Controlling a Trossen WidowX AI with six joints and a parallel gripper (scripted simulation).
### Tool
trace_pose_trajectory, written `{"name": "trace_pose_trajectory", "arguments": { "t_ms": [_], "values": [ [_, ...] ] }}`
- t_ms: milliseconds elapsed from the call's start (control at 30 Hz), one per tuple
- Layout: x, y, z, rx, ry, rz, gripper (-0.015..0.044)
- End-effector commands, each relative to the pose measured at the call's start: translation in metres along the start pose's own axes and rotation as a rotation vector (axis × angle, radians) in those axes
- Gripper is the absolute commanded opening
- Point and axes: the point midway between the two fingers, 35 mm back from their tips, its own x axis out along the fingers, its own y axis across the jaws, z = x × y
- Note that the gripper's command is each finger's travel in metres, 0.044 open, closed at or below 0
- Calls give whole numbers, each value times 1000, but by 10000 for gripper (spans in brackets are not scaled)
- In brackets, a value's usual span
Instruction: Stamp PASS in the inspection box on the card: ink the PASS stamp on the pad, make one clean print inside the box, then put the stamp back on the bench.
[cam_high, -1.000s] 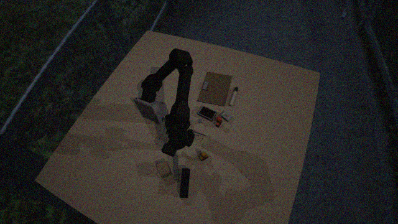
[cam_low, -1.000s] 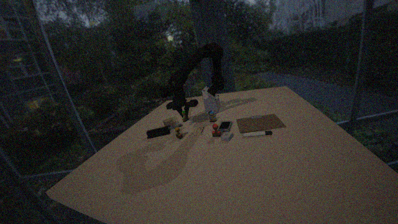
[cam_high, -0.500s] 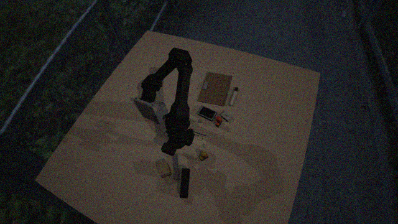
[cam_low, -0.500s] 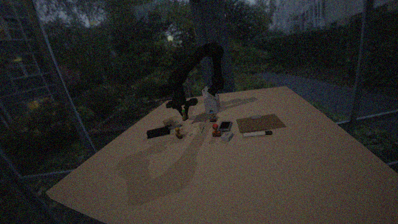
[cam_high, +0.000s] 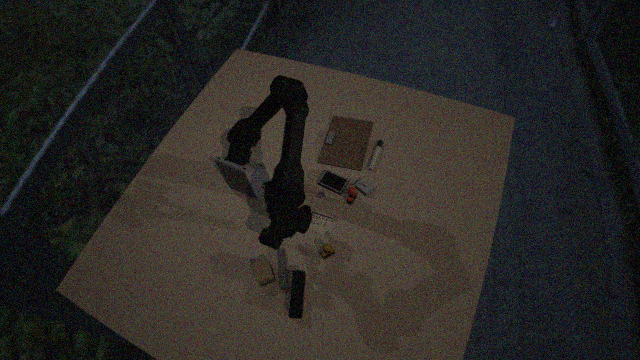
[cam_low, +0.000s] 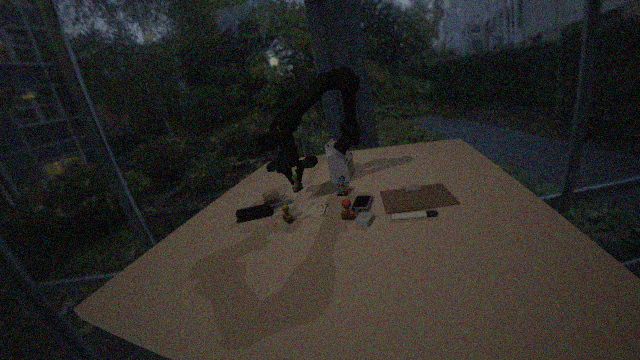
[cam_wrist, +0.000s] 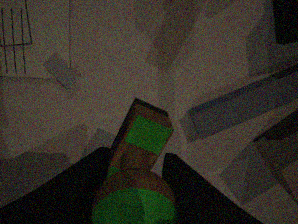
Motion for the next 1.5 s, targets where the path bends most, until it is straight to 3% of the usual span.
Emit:
{"name": "trace_pose_trajectory", "arguments": {
  "t_ms": [0,833,1467],
  "values": [
    [-4,-1,1,-8,2,-6,0],
    [-16,3,2,-7,3,-11,0],
    [-24,117,51,0,-2,-40,0]
  ]
}}
